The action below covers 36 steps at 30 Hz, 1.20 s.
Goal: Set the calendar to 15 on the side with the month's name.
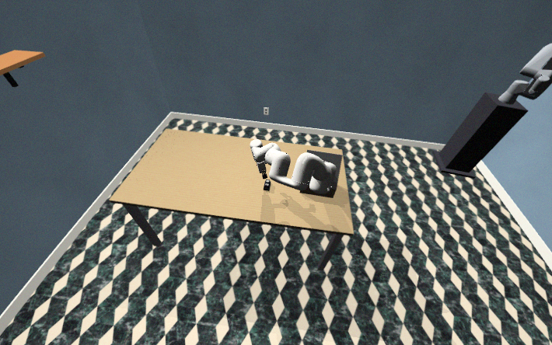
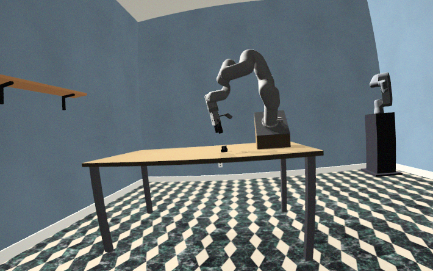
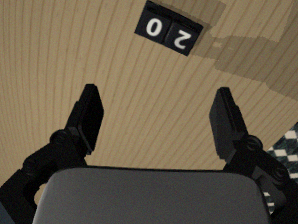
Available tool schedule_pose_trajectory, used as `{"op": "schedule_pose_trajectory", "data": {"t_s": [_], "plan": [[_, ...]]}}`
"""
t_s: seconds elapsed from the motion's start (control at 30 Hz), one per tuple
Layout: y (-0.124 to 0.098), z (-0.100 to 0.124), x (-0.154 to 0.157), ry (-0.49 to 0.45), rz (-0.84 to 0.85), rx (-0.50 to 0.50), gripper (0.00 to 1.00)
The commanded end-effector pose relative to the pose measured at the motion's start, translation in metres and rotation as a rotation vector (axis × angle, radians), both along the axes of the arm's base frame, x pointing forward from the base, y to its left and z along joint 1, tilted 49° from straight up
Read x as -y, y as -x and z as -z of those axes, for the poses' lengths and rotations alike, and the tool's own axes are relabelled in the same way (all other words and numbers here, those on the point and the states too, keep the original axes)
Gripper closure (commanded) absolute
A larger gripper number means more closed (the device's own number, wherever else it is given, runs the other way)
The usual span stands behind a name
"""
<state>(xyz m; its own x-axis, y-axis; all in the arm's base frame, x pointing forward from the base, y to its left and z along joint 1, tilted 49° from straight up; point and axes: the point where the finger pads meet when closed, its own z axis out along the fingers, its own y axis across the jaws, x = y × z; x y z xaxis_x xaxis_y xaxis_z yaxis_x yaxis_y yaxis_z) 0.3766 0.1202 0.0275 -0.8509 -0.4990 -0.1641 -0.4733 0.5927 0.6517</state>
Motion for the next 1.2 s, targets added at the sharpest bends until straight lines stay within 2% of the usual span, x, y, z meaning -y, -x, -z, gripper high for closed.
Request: {"op": "schedule_pose_trajectory", "data": {"t_s": [0.0,0.1,0.17,0.37,0.93,1.03,1.13,1.17], "plan": [[0.010,0.002,0.003,-0.028,0.160,-0.063,0.00],[0.011,0.002,0.003,-0.030,0.175,-0.070,0.00],[0.018,0.004,0.005,-0.049,0.279,-0.120,0.00],[0.026,0.006,0.008,-0.070,0.393,-0.176,0.00],[0.026,0.006,0.008,-0.071,0.397,-0.178,0.00],[0.027,0.004,0.006,-0.075,0.378,-0.158,0.00],[0.034,-0.006,-0.006,-0.097,0.276,-0.056,0.00],[0.034,-0.006,-0.006,-0.097,0.276,-0.056,0.00]]}}
